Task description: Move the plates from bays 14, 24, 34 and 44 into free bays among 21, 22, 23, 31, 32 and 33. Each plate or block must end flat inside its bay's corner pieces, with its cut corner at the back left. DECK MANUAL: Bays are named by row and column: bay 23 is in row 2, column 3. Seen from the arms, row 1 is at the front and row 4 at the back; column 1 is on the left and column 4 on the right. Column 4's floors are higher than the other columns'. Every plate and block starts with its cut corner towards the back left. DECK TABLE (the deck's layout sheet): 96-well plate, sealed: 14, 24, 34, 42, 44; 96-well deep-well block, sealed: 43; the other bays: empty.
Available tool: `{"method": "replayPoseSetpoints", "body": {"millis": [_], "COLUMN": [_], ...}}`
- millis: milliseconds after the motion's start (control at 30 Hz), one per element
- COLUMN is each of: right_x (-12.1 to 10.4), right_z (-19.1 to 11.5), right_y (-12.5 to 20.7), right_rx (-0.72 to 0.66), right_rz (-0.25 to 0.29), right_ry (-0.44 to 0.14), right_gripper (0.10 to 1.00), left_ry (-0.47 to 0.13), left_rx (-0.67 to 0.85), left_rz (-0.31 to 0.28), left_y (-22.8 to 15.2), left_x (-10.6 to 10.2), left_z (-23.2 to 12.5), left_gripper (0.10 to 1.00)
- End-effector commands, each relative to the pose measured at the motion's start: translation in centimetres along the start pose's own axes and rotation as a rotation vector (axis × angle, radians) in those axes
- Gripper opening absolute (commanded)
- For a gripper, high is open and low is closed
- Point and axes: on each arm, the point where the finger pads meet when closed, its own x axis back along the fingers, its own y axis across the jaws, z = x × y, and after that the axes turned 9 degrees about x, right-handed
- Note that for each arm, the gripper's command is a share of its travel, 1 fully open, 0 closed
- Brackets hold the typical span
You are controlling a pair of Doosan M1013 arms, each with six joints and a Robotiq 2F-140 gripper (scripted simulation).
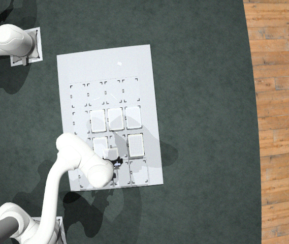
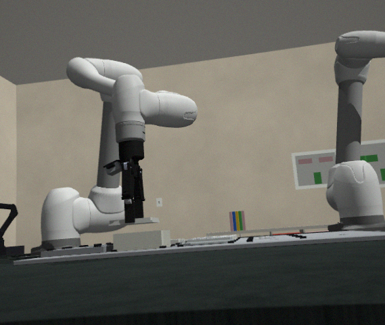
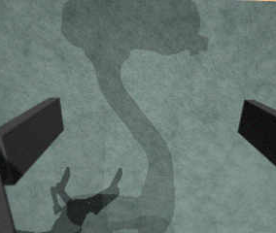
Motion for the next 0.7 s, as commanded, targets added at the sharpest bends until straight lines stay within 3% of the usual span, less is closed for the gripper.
{"method": "replayPoseSetpoints", "body": {"millis": [0,667], "right_x": [0.1,0.1], "right_z": [-0.6,-4.2], "right_y": [-0.6,-3.8], "right_rx": [0.000,0.000], "right_rz": [0.001,0.001], "right_ry": [-0.001,-0.001], "right_gripper": [0.099,0.099], "left_ry": [0.002,0.002], "left_rx": [0.000,0.000], "left_rz": [0.000,0.000], "left_y": [0.0,0.0], "left_x": [0.1,0.1], "left_z": [0.0,0.0], "left_gripper": [1.000,1.000]}}
